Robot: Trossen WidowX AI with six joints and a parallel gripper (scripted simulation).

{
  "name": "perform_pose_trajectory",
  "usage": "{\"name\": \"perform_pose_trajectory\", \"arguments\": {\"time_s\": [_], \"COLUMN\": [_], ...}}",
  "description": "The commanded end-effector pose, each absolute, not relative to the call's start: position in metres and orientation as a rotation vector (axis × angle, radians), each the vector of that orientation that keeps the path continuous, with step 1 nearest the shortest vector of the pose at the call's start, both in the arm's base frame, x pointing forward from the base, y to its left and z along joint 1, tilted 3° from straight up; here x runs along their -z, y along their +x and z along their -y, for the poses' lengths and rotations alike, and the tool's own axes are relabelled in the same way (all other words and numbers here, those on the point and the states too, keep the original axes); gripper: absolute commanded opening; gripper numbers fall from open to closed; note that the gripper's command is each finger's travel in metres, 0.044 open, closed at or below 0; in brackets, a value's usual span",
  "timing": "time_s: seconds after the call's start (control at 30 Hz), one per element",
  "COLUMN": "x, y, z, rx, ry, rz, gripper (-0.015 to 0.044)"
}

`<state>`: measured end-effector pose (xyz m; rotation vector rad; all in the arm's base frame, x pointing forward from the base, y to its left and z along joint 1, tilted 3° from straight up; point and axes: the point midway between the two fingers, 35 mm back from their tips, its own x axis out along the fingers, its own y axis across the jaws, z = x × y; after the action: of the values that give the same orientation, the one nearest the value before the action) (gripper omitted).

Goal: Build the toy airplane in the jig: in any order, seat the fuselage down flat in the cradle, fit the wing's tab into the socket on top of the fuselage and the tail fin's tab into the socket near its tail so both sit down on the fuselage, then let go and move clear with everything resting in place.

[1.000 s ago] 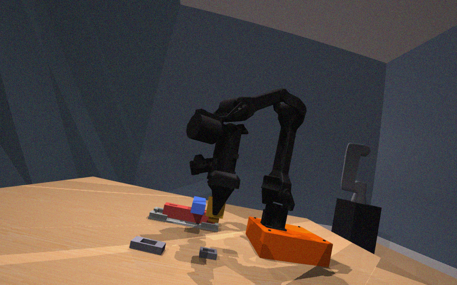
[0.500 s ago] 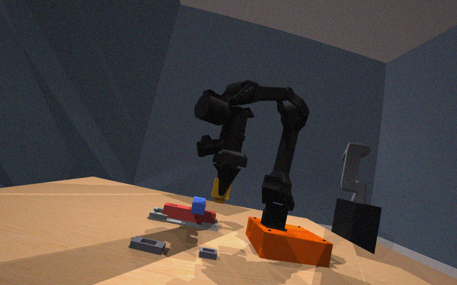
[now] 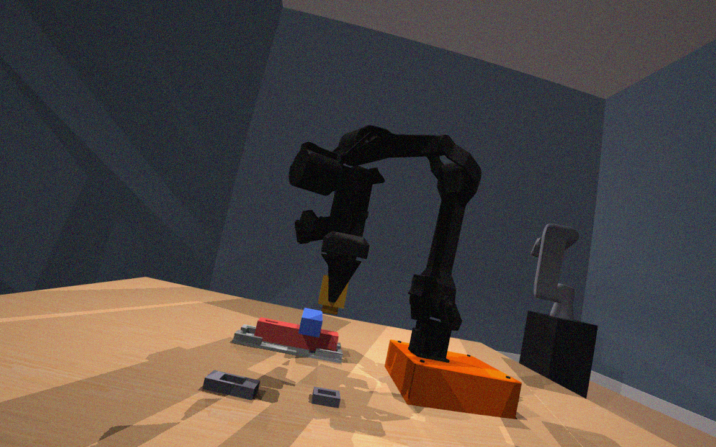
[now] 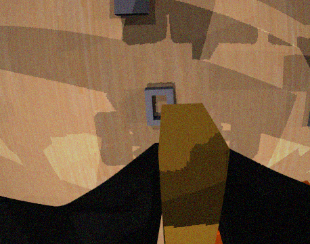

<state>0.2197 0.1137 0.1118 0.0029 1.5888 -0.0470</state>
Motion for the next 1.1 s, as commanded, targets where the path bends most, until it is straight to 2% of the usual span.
{"name": "perform_pose_trajectory", "arguments": {"time_s": [0.0, 1.07], "x": [-0.112, -0.104], "y": [0.228, 0.282], "z": [-0.109, -0.044], "rx": [0.044, 0.052], "ry": [0.004, 0.009], "rz": [-1.580, -1.563], "gripper": [0.0000, 0.0000]}}
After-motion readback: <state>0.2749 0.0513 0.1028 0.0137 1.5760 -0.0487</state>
